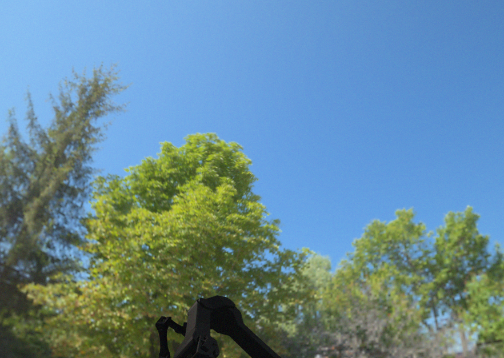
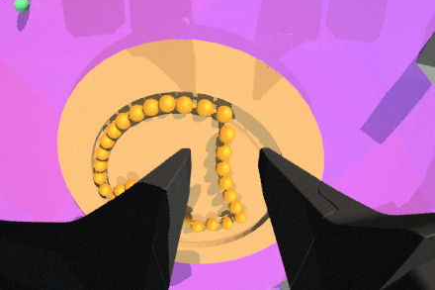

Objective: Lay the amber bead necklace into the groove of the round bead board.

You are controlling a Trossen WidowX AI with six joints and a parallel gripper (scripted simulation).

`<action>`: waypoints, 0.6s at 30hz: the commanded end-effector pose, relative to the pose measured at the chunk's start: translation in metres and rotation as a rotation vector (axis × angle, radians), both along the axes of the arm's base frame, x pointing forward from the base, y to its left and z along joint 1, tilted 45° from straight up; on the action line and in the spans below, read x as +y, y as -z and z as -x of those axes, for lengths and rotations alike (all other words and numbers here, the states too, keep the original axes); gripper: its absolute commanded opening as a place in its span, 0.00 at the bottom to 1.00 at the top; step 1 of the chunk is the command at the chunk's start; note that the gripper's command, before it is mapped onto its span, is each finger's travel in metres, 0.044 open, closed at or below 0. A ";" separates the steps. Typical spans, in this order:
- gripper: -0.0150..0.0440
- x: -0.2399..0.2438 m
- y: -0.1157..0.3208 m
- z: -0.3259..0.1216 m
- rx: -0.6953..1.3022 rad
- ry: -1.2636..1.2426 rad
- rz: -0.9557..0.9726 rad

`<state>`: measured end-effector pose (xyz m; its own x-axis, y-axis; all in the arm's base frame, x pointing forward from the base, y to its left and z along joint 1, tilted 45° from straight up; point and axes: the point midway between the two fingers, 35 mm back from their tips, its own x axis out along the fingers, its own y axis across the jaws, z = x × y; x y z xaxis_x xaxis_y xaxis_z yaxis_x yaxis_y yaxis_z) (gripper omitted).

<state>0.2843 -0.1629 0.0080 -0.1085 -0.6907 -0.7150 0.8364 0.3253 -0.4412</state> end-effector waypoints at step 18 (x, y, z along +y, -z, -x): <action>0.46 -0.016 0.018 0.005 0.009 0.000 0.003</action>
